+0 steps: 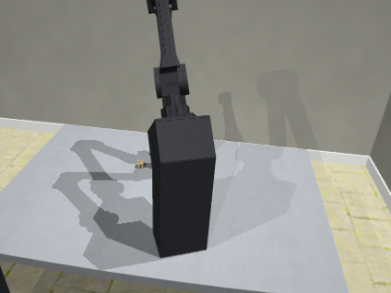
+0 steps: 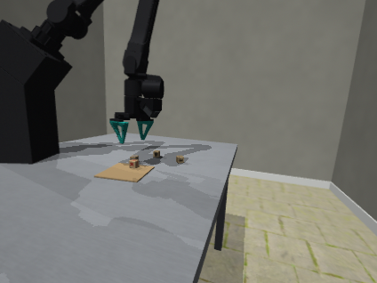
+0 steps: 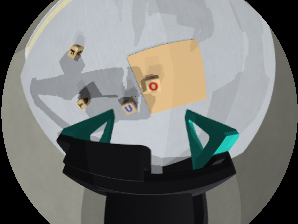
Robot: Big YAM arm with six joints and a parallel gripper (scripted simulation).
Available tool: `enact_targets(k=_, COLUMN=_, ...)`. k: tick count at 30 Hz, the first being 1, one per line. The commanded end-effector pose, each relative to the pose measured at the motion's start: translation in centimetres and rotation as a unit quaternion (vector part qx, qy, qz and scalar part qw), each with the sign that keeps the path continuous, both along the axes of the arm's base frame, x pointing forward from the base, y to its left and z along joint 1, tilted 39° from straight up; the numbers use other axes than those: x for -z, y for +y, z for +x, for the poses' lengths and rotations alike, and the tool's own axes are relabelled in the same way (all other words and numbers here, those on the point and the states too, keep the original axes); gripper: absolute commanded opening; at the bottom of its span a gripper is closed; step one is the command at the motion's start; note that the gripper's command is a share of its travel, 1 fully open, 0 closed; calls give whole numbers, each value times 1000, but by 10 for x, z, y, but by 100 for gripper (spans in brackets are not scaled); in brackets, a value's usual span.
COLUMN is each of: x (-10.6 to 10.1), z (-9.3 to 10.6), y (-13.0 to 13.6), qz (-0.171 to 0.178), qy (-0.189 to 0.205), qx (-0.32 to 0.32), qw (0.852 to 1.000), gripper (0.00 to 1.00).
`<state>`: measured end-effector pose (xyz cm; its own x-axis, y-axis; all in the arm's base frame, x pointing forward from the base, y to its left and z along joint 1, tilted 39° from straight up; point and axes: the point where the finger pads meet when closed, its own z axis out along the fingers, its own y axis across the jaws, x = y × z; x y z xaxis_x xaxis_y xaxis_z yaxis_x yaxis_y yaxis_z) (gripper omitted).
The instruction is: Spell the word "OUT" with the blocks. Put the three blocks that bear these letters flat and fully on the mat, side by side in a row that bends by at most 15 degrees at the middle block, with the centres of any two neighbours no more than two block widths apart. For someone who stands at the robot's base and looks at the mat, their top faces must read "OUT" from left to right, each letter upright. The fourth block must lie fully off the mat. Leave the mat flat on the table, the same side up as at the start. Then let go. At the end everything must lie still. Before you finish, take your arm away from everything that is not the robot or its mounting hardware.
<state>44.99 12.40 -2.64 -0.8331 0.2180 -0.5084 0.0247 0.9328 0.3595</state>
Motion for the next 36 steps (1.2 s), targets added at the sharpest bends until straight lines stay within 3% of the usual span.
enact_targets(k=1, x=5, z=-7, y=11, qz=55, qy=25, qx=77, qw=995, gripper=100)
enact_targets(k=3, x=8, z=-12, y=18, qz=96, qy=48, qx=135, qw=985, gripper=100)
enact_targets(k=9, x=15, z=-26, y=38, qz=166, qy=88, qx=235, qw=954, gripper=100)
enact_targets(k=15, x=17, z=-35, y=49, qz=234, qy=124, qx=327, qw=907, gripper=100)
enact_targets(k=17, x=17, z=-35, y=49, qz=234, qy=124, qx=327, qw=907, gripper=100)
enact_targets(k=18, x=13, z=-32, y=51, qz=264, qy=135, qx=366, qw=882, gripper=100)
enact_targets(k=21, x=15, z=-35, y=51, qz=296, qy=149, qx=414, qw=848, gripper=100)
enact_targets(k=22, x=15, z=-35, y=51, qz=299, qy=150, qx=419, qw=844, gripper=100)
enact_targets(k=23, x=15, z=-35, y=51, qz=299, qy=150, qx=419, qw=844, gripper=51)
enact_targets(k=36, x=13, z=-32, y=53, qz=301, qy=148, qx=418, qw=844, gripper=51)
